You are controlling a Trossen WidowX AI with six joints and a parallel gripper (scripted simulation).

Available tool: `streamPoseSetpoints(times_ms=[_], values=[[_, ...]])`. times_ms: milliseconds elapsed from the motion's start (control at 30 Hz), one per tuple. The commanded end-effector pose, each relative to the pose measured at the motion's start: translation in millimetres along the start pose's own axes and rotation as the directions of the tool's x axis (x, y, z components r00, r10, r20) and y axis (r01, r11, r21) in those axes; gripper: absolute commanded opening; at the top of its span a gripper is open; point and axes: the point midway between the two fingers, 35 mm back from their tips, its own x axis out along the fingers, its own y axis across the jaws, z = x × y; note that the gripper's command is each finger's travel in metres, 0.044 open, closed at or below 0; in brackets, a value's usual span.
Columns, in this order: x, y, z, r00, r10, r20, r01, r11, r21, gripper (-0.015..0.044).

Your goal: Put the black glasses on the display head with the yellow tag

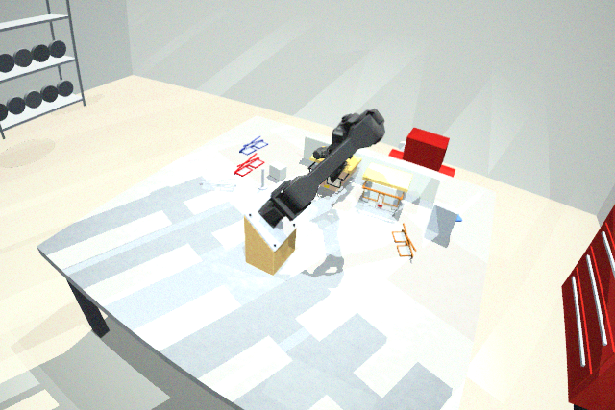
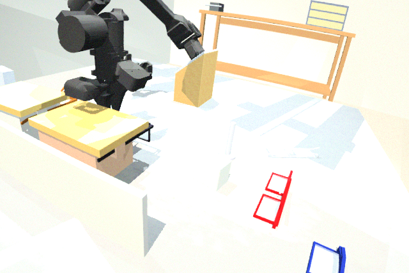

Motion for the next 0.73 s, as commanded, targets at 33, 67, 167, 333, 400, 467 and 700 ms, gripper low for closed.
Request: streamPoseSetpoints(times_ms=[33,67,167,333,400,467,700], values=[[-25.6,-3.2,1.8,1.0,-0.02,0.005,0.02,1.0,0.004,0.0107],[-25.6,-3.2,1.8,1.0,-0.02,0.005,0.02,1.0,0.004,0.0107],[-26.0,-1.7,1.8,1.0,-0.02,0.005,0.02,1.0,0.004,0.0107],[-30.7,22.1,2.3,1.0,-0.019,0.005,0.019,1.0,0.003,0.0107],[-32.3,32.6,2.4,1.0,-0.018,0.005,0.018,1.0,0.002,0.0107],[-32.5,34.1,2.4,1.0,-0.018,0.005,0.018,1.0,0.002,0.0107],[-41.9,54.3,2.7,1.0,-0.017,0.006,0.017,1.0,0.001,0.0107]])
